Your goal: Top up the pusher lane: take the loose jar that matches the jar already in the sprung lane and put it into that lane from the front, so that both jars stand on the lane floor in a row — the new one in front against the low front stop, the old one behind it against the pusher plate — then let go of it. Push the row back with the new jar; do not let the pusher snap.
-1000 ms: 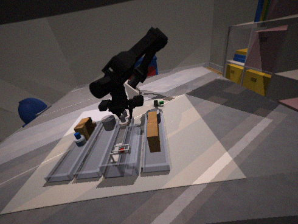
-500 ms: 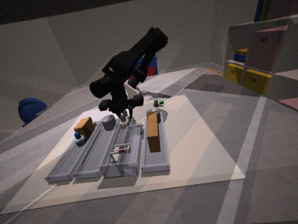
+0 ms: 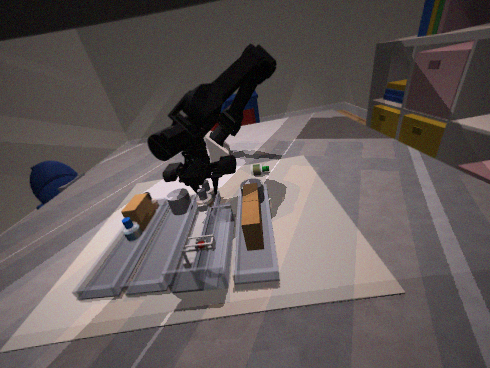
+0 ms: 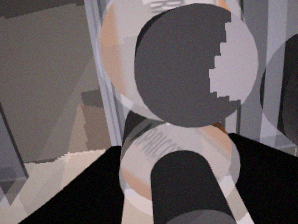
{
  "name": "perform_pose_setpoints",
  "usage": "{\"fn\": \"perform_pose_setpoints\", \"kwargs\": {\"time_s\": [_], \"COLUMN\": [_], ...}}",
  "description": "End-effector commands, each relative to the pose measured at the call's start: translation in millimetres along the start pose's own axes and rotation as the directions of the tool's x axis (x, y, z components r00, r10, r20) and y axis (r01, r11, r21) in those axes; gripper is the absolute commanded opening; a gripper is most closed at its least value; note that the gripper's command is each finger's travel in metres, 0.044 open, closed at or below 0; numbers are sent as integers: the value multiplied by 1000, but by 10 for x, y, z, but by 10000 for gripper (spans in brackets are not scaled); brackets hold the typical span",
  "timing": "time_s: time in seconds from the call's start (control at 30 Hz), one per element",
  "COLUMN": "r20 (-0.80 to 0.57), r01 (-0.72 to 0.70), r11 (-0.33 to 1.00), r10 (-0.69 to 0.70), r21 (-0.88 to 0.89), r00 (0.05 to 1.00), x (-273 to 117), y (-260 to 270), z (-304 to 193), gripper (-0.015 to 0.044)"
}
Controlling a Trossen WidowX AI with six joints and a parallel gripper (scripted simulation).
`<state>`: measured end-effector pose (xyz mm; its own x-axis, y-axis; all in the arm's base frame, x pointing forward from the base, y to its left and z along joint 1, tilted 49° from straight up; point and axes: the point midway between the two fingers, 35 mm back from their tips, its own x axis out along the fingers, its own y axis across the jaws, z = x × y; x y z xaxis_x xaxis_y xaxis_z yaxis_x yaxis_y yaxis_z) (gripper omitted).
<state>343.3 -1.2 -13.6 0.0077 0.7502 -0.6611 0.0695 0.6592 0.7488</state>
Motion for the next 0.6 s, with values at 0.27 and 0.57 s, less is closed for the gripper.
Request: {"fn": "perform_pose_setpoints", "kwargs": {"time_s": [0.27, 0.57], "r20": [11, 11], "r01": [-8, -7], "r11": [1000, 1000], "r10": [8, 8], "r21": [-11, -10], "r00": [1000, 1000], "x": [-2, 1], "y": [17, -2], "z": [5, -32], "gripper": [0, 0]}}
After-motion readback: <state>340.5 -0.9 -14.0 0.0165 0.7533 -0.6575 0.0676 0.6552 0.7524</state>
